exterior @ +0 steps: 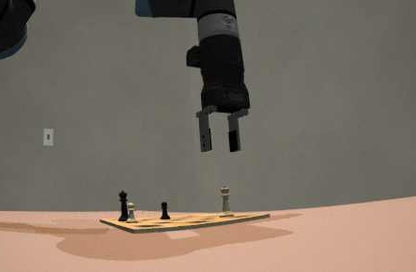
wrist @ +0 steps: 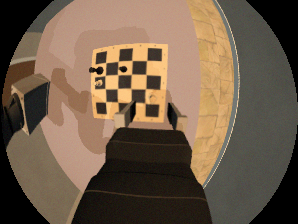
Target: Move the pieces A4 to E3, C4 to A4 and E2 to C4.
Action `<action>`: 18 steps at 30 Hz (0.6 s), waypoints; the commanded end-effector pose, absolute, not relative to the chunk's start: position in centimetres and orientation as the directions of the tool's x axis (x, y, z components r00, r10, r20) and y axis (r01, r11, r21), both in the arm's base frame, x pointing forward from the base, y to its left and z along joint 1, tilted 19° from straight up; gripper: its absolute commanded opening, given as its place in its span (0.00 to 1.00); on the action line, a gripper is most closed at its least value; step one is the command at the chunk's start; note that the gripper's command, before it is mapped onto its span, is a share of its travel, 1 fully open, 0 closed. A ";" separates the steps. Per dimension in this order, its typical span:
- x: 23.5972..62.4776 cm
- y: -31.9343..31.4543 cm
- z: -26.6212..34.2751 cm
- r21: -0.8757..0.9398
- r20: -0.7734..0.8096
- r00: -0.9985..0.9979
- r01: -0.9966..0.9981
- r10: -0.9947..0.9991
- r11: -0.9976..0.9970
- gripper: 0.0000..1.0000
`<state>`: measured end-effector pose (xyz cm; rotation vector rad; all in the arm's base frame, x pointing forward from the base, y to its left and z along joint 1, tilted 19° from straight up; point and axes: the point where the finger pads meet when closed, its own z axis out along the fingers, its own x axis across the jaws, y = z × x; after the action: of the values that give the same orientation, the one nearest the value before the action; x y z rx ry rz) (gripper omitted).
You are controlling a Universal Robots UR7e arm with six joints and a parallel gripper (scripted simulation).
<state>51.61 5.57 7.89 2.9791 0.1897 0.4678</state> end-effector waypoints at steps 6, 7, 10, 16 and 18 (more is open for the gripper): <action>48.7 6.9 6.9 0.151 0.291 0.938 0.148 0.187 -0.977 1.00; 47.8 7.2 6.6 0.155 0.289 0.936 0.161 0.201 -0.975 1.00; 46.8 7.6 6.2 0.160 0.286 0.934 0.175 0.215 -0.972 1.00; 40.2 9.8 3.8 0.187 0.269 0.912 0.266 0.310 -0.946 1.00; 39.3 10.1 3.5 0.191 0.267 0.908 0.279 0.323 -0.941 1.00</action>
<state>44.05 8.48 4.74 2.9533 0.3578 0.4340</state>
